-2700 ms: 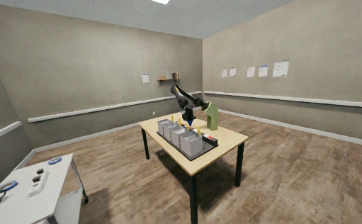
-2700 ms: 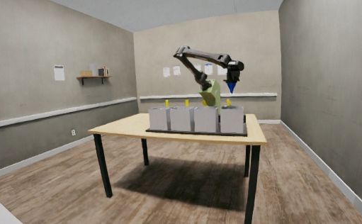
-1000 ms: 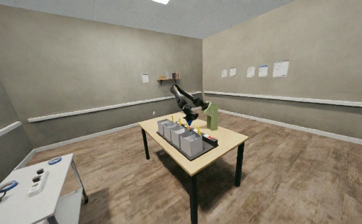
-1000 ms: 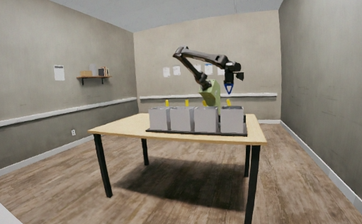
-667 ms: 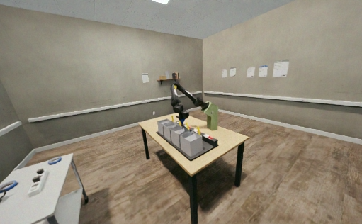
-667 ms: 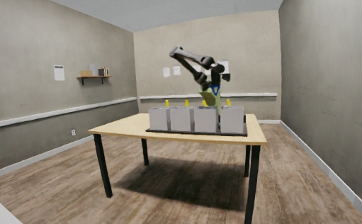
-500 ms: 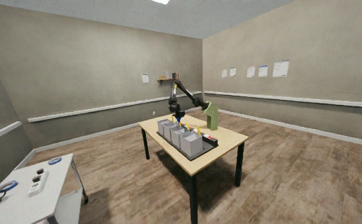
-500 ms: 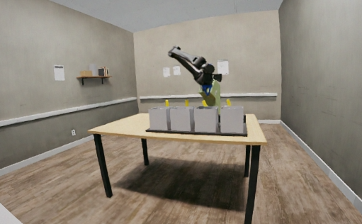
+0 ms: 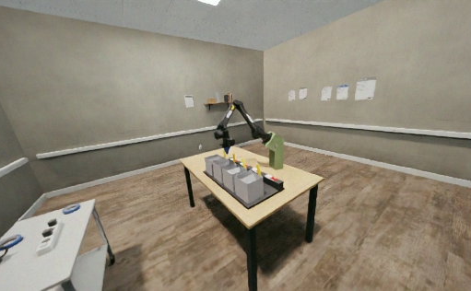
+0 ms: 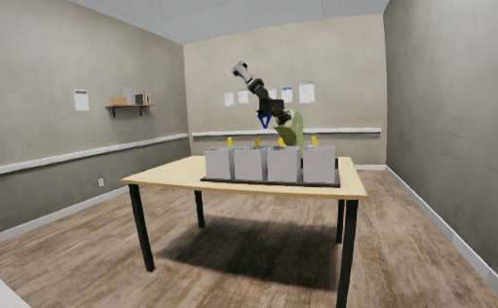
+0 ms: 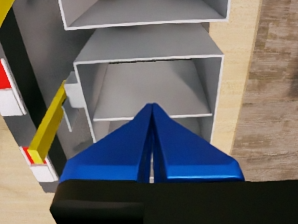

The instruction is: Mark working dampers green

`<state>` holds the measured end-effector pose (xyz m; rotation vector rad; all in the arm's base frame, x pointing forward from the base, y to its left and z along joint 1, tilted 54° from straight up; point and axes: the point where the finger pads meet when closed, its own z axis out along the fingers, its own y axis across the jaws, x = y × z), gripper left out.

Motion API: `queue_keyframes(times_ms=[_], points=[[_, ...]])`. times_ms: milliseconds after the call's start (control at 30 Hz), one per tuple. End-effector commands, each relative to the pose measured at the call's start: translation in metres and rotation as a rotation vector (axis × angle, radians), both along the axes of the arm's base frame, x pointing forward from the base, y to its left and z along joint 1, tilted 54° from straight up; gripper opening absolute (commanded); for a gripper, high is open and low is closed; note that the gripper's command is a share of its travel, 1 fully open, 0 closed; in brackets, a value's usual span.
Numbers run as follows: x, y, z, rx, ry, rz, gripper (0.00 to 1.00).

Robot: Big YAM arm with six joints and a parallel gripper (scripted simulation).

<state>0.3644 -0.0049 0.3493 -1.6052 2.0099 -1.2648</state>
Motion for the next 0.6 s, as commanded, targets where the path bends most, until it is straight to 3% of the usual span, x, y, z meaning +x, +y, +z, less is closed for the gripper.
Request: queue_keyframes(times_ms=[0, 100, 200, 567], points=[[0.009, 0.011, -0.010, -0.032, 0.041, 0.051, 0.00], [0.008, 0.007, -0.010, -0.035, 0.045, 0.043, 0.00], [0.004, 0.002, 0.006, -0.021, 0.000, 0.034, 0.00], [0.012, -0.003, -0.013, -0.031, 0.038, 0.024, 0.00]])
